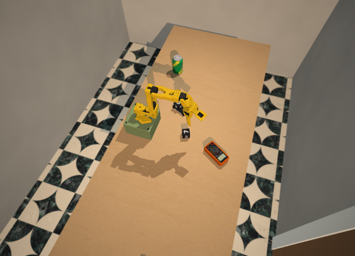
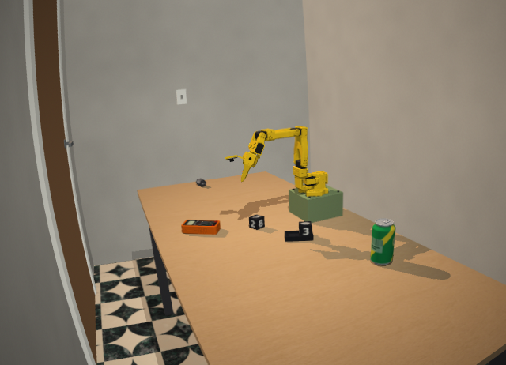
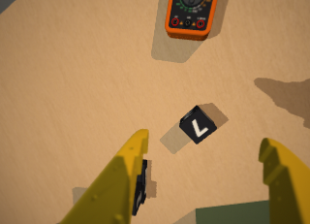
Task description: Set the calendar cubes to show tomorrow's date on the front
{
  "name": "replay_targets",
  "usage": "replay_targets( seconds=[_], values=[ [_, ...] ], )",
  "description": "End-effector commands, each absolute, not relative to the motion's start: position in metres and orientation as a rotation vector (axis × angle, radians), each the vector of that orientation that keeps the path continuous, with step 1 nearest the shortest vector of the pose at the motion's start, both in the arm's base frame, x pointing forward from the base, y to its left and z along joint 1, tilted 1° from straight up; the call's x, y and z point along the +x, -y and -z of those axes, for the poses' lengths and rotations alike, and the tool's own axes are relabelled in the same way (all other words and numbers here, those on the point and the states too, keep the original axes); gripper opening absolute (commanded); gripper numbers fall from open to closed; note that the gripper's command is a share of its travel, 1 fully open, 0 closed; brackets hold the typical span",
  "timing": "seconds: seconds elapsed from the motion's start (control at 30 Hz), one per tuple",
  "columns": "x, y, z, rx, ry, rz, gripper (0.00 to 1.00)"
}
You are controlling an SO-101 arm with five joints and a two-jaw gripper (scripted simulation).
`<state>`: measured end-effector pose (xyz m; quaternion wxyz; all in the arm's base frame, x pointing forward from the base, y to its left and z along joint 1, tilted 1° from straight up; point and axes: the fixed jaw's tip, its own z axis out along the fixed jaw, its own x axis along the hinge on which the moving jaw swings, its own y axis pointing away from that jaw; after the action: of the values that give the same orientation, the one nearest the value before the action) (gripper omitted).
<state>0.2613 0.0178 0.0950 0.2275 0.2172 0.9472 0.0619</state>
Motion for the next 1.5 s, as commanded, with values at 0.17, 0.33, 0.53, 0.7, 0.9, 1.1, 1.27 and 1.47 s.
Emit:
replay_targets(
  seconds=[0.17, 0.33, 0.53, 0.7, 0.9, 1.1, 1.27, 1.47],
  values=[
    [0.258, -0.015, -0.093, 0.160, -2.640, -0.059, 0.35],
    [0.255, -0.014, -0.089, -0.116, -2.641, 0.014, 0.35],
    [0.253, -0.012, -0.087, -0.343, -2.624, 0.074, 0.35],
    [0.251, -0.010, -0.083, -0.628, -2.577, 0.150, 0.35],
    [0.248, -0.008, -0.080, -0.961, -2.486, 0.239, 0.35],
    [0.246, -0.006, -0.077, -1.171, -2.408, 0.294, 0.35],
    [0.244, -0.003, -0.075, -1.415, -2.294, 0.359, 0.35],
    [0.243, 0.000, -0.072, -1.672, -2.143, 0.427, 0.35]
  ],
)
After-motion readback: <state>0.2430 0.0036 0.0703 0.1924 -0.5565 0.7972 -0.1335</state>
